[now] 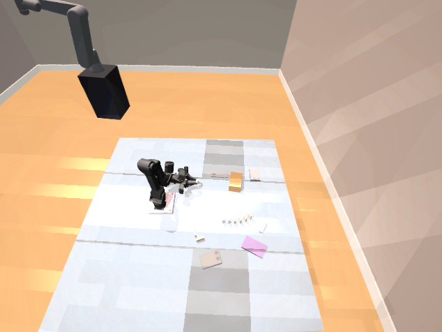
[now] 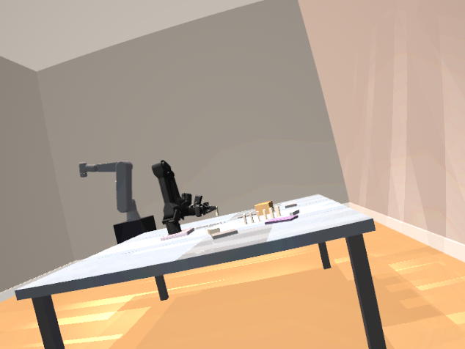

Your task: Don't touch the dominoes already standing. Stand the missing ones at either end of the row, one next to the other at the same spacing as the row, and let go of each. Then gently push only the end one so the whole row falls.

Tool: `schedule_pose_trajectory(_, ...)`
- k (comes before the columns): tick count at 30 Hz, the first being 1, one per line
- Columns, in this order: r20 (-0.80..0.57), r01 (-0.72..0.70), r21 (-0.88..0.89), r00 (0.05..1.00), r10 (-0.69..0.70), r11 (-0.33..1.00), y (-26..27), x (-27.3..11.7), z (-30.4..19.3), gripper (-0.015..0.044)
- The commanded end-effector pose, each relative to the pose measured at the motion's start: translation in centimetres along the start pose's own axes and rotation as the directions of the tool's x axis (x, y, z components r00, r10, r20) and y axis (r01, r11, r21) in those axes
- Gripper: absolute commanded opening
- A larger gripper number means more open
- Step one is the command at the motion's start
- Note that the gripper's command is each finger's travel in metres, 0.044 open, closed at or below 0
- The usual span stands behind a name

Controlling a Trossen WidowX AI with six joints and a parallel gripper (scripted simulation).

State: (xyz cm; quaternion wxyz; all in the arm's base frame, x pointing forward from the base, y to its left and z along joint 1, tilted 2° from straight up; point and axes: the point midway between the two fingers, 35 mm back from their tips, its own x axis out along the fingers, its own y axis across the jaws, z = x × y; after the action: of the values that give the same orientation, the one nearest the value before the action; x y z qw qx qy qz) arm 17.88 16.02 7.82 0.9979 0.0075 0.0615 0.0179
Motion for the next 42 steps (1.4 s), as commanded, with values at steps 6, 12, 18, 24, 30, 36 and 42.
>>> schedule_pose_trajectory(6, -0.001, 0.012, -0.008, 1.0, -0.012, 1.0, -0.5, 0.1, -1.3, 0.0107)
schedule_pose_trajectory(12, -0.001, 0.016, -0.009, 1.0, -0.016, 1.0, -0.7, 0.2, -2.0, 0.0107)
schedule_pose_trajectory(18, -0.002, 0.019, -0.01, 1.0, -0.019, 1.0, -1.0, 0.2, -2.7, 0.0107)
schedule_pose_trajectory(24, -0.003, 0.023, -0.012, 1.0, -0.023, 1.0, -1.4, 0.3, -3.4, 0.0107)
schedule_pose_trajectory(30, -0.003, 0.027, -0.013, 1.0, -0.027, 1.0, -1.8, 0.3, -4.1, 0.0107)
schedule_pose_trajectory(36, -0.004, 0.031, -0.014, 1.0, -0.031, 0.999, -2.2, 0.3, -4.6, 0.0107)
schedule_pose_trajectory(42, -0.004, 0.032, -0.014, 0.999, -0.032, 0.999, -2.3, 0.3, -4.8, 0.0107)
